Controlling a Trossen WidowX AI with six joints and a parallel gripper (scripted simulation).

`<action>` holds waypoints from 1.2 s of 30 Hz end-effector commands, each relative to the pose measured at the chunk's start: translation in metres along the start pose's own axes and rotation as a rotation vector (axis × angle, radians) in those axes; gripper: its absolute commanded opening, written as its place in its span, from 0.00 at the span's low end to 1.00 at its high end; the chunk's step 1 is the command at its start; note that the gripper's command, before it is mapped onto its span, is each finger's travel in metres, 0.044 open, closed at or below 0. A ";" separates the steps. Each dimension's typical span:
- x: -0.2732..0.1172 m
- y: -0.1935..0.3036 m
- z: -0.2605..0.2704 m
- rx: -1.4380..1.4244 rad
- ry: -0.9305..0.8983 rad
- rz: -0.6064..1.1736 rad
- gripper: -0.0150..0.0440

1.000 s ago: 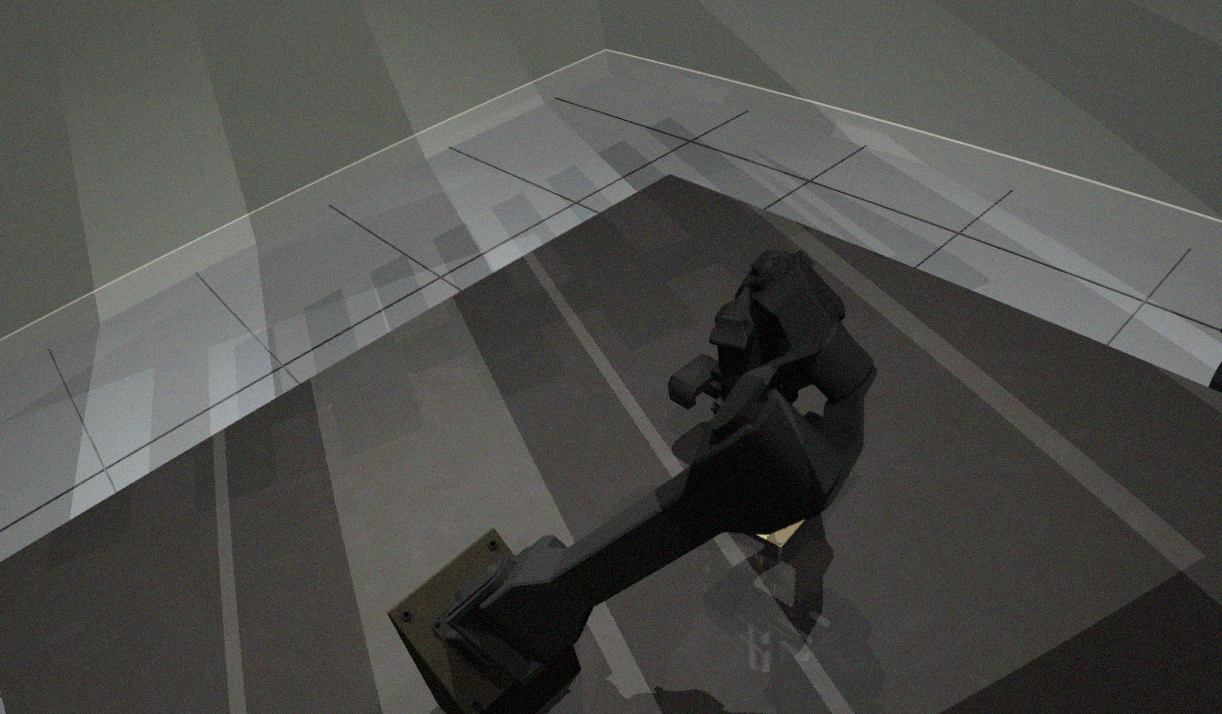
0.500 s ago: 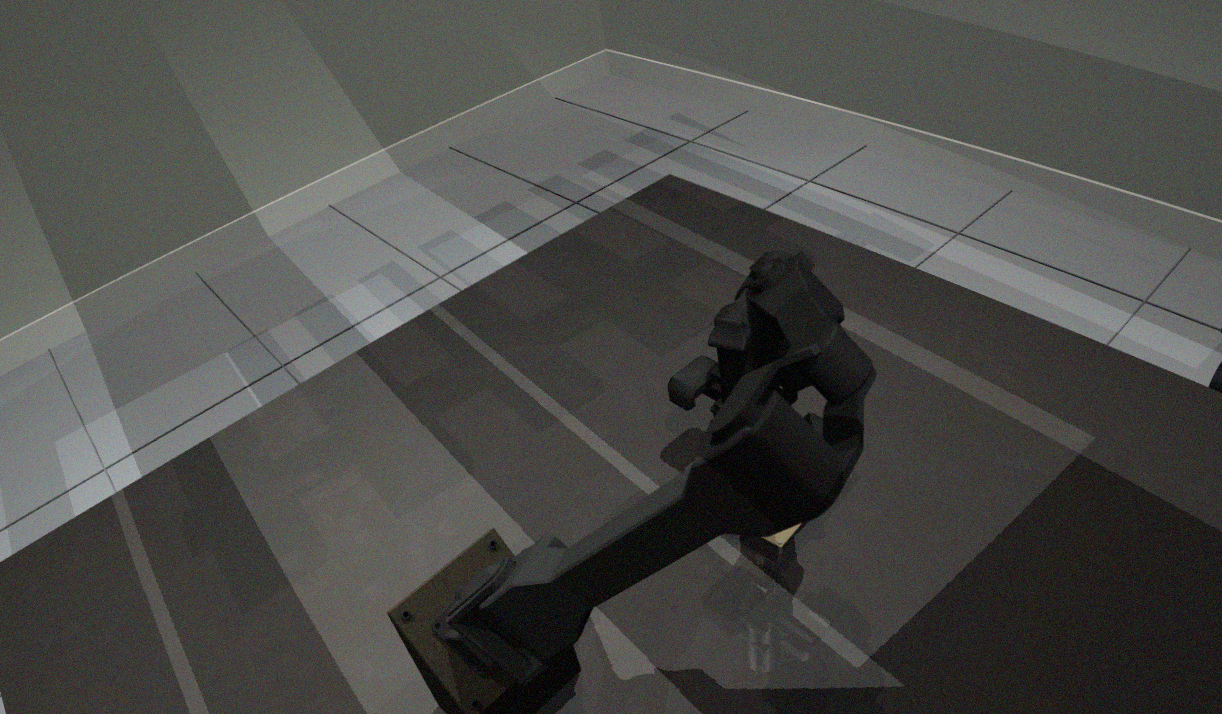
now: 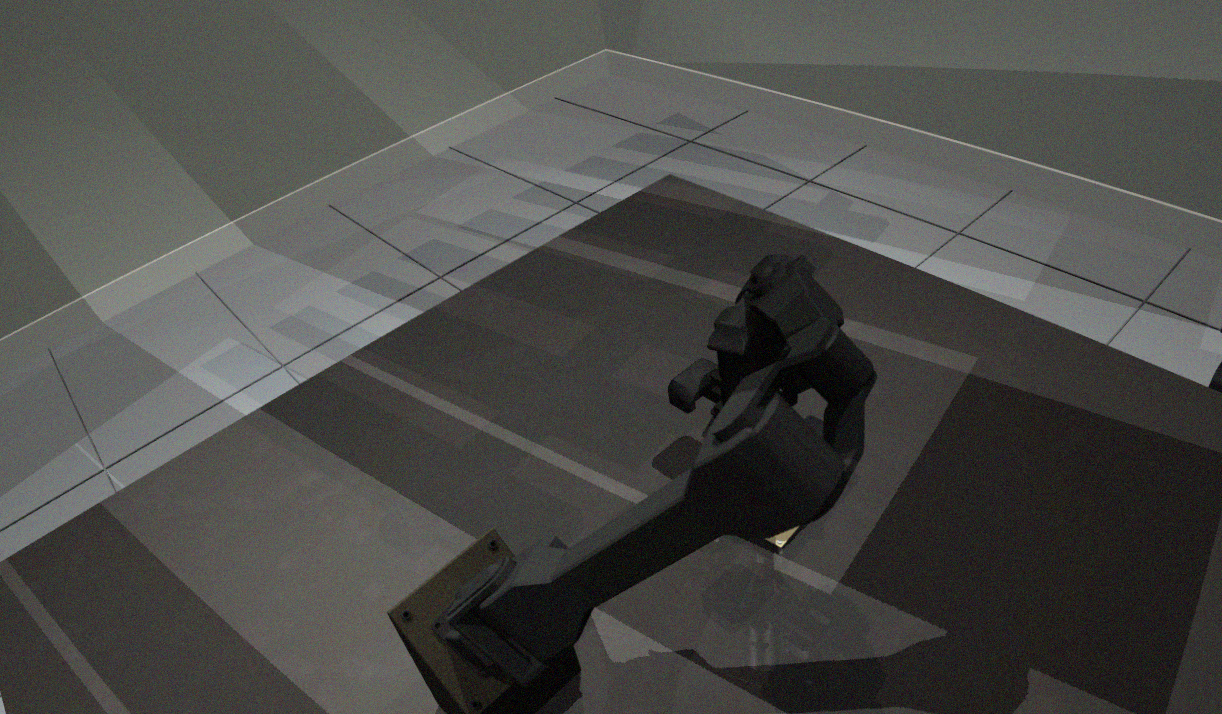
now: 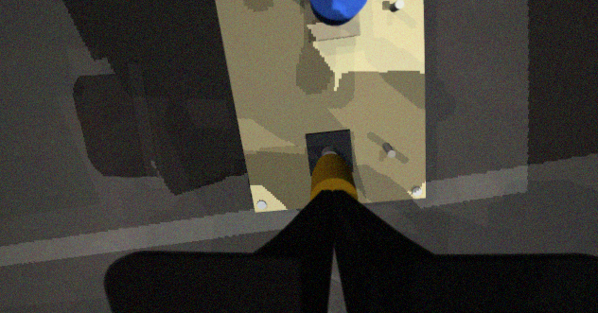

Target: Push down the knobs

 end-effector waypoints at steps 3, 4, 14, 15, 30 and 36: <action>0.015 -0.003 -0.002 0.019 0.009 0.012 0.25; 0.015 -0.003 -0.002 0.019 0.009 0.012 0.25; 0.016 -0.003 -0.002 0.019 0.009 0.012 0.25; 0.016 -0.003 -0.002 0.019 0.009 0.012 0.25; 0.019 -0.003 -0.002 0.019 0.009 0.012 0.25; 0.020 -0.003 -0.002 0.019 0.009 0.012 0.25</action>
Point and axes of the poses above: the point midway between the two fingers, 35 mm back from their tips, its own x axis out along the fingers, its own z axis across the jaws, y = z × x, the point moved 3 cm from there along -x, back along the fingers, and after that the axes turned 15 degrees about x, right-handed, at the moved point
